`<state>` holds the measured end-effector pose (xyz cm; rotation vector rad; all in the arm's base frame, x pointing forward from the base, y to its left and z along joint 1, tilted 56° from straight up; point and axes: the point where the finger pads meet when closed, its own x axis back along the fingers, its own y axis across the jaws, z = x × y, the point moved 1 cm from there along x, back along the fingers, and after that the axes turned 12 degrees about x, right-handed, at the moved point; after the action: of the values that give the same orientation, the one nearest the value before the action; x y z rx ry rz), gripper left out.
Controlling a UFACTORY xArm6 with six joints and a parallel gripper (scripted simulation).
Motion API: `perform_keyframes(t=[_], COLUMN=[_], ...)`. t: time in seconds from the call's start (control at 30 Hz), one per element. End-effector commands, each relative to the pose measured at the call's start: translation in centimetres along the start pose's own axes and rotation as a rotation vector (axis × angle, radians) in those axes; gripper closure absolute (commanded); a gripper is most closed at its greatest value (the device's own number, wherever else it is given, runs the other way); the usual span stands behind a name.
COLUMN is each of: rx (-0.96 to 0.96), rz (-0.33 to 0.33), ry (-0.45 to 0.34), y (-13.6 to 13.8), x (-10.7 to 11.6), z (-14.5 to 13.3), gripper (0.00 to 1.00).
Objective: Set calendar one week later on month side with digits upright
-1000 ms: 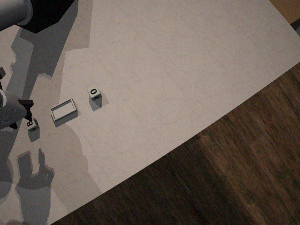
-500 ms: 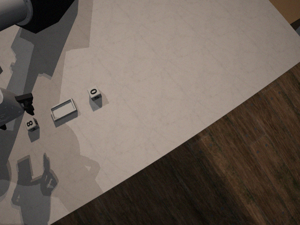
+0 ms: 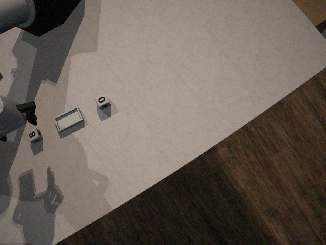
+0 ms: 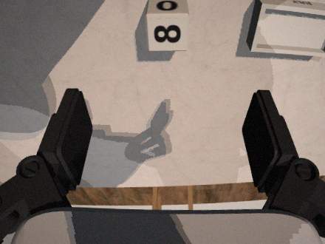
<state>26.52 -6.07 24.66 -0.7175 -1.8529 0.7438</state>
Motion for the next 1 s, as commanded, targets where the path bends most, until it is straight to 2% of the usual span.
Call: perform_keyframes(t=[0.0, 0.2, 0.63, 0.73, 0.8, 0.97], rx=[0.017, 0.099, 0.586, 0.605, 0.736, 0.903], rz=[-0.001, -0.001, 0.001, 0.001, 0.002, 0.003], ry=[-0.001, -0.002, -0.006, -0.006, -0.007, -0.008], y=[0.1, 0.4, 2.8, 2.9, 3.6, 4.6], x=[0.1, 0.1, 0.5, 0.5, 0.6, 0.7], z=[-0.1, -0.4, -2.1, -2.1, -2.5, -3.0], gripper=[0.0, 0.0, 0.0, 0.0, 0.0, 0.0])
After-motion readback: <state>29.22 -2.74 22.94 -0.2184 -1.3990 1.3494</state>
